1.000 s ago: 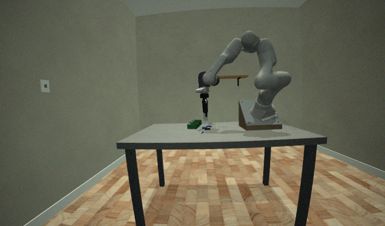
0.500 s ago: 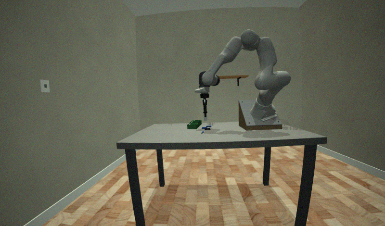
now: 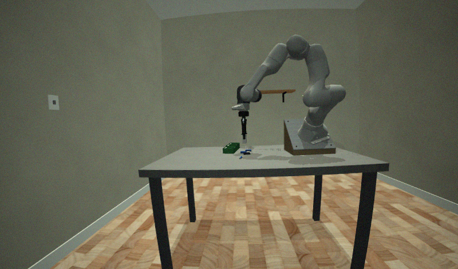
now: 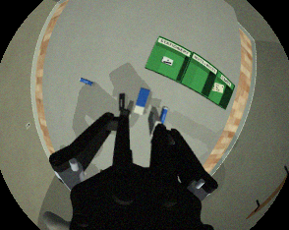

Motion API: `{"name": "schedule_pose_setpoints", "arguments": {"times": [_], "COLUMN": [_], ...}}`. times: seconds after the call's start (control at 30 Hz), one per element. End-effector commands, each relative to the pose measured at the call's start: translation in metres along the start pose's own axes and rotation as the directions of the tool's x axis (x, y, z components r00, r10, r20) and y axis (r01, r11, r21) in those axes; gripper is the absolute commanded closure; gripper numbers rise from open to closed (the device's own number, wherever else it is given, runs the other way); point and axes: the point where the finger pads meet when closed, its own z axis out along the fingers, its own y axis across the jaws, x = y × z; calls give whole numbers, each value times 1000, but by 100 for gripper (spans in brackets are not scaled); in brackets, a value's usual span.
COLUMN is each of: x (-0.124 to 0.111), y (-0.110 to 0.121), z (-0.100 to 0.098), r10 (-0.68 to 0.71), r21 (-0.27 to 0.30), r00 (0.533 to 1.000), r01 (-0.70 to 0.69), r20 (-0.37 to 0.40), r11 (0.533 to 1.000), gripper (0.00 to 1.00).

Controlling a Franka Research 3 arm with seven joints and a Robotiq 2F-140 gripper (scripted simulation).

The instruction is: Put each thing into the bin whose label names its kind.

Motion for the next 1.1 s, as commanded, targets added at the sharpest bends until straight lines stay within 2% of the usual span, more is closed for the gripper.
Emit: {"name": "schedule_pose_setpoints", "arguments": {"times": [0.0,0.57,0.7,0.77,1.07], "x": [0,-1,-1,-1,1], "y": [1,1,1,1,2], "z": [0,0,16,16,52], "r10": [11,11,11,11,11], "r21": [-2,-2,-2,-2,-2], "r00": [1000,1000,1000,1000,1000], "r01": [-11,-11,-11,-11,-11], "r20": [-1,-1,-1,-1,-1], "r11": [1000,1000,1000,1000,1000], "gripper": [77,77,77,77,77]}}
